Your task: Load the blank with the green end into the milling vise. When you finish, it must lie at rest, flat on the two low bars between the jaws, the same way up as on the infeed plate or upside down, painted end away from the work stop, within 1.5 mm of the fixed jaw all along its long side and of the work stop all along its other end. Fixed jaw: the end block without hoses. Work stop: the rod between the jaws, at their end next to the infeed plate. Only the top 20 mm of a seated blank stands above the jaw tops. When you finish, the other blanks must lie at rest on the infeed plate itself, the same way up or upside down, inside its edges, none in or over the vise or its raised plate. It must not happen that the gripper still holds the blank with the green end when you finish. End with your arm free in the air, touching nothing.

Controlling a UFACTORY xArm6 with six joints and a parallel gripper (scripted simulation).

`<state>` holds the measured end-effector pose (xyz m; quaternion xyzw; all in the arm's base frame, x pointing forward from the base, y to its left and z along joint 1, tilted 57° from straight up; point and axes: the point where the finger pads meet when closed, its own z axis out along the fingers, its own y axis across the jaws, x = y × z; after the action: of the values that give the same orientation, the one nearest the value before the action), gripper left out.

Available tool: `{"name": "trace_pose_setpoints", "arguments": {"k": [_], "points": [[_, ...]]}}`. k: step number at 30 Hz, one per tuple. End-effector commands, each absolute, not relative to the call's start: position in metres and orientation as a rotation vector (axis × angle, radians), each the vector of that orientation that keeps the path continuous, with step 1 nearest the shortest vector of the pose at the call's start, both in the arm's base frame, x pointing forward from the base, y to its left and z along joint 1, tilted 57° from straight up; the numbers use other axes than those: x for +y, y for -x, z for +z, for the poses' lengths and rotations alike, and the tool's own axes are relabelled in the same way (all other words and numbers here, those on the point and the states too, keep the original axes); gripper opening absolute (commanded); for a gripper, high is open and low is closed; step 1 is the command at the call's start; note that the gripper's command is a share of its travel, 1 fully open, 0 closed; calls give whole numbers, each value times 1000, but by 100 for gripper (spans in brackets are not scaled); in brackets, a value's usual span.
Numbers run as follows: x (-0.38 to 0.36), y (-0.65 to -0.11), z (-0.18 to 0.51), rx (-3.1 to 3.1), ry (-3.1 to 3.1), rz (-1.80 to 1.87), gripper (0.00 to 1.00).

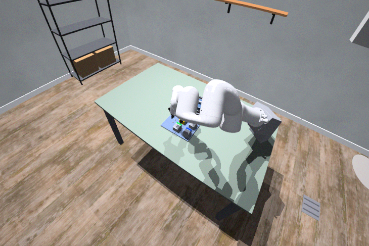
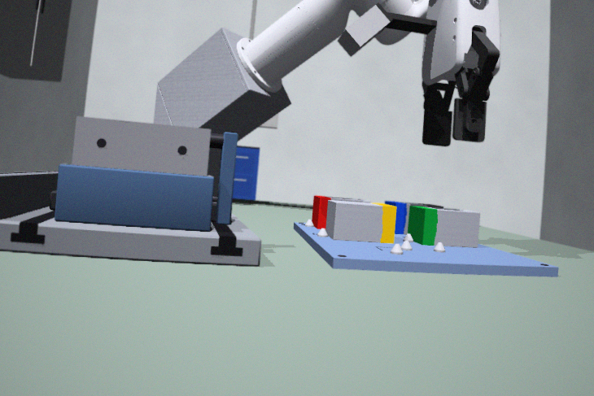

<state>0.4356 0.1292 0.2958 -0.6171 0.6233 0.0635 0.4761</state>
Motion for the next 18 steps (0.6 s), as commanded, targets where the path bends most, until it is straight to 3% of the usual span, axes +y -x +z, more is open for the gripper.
{"name": "trace_pose_setpoints", "arguments": {"k": [1, 18], "points": [[132, -439, 296, 1522, 1507, 154, 80], [133, -440, 296, 1522, 1506, 153, 80]]}}
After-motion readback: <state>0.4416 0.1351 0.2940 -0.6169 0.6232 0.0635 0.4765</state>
